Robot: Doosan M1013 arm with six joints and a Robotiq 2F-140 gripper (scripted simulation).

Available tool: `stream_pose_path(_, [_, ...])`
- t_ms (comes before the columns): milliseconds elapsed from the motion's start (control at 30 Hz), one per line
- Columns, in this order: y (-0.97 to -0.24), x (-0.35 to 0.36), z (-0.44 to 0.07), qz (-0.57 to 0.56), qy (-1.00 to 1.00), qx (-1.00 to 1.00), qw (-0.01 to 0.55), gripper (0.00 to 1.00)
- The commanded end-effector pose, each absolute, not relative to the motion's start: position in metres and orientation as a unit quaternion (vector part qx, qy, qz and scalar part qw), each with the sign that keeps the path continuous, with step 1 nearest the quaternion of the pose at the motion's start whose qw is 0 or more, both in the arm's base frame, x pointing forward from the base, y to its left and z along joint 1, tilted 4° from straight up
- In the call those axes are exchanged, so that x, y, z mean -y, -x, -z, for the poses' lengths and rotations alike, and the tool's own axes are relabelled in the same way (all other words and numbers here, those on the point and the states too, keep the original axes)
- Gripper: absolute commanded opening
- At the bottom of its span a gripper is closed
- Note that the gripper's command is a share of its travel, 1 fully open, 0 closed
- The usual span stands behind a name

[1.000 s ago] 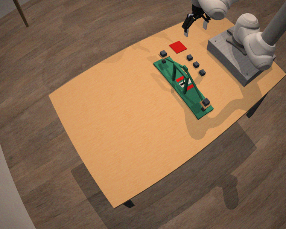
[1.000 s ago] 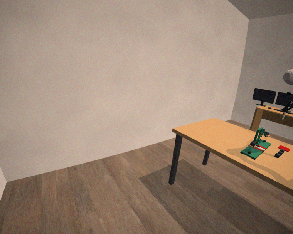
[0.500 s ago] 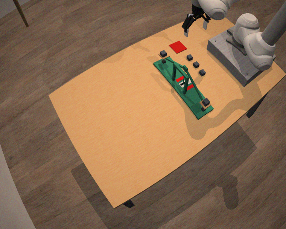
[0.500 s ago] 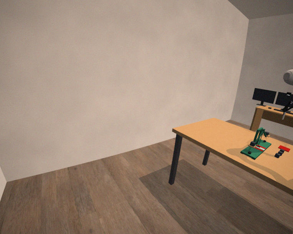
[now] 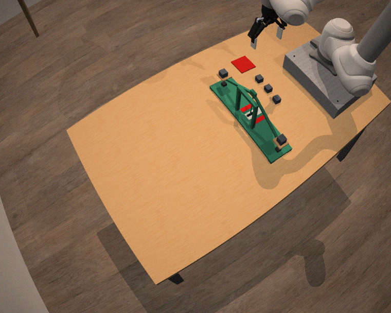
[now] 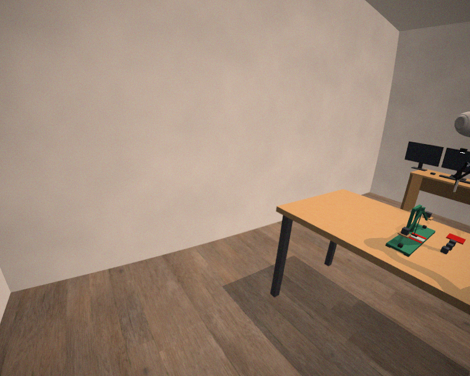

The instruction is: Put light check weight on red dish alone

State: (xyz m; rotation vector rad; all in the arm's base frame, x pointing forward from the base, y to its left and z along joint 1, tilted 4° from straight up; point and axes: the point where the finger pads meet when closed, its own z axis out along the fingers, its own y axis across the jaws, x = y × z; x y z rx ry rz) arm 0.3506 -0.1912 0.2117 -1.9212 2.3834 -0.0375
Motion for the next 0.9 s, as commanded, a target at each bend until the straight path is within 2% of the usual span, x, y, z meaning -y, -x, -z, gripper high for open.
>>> stream_pose_path(0, [-0.346,0.2,-0.21,0.008,0.628,-0.777,0.037,1.0])
stream_pose_path(400, [-0.335,0.253,-0.208,0.008,0.628,-0.777,0.037,1.0])
stream_pose_path(800, [-0.334,0.261,-0.207,0.008,0.628,-0.777,0.037,1.0])
stream_pose_path(867, [-0.355,0.268,-0.201,0.008,0.628,-0.777,0.037,1.0])
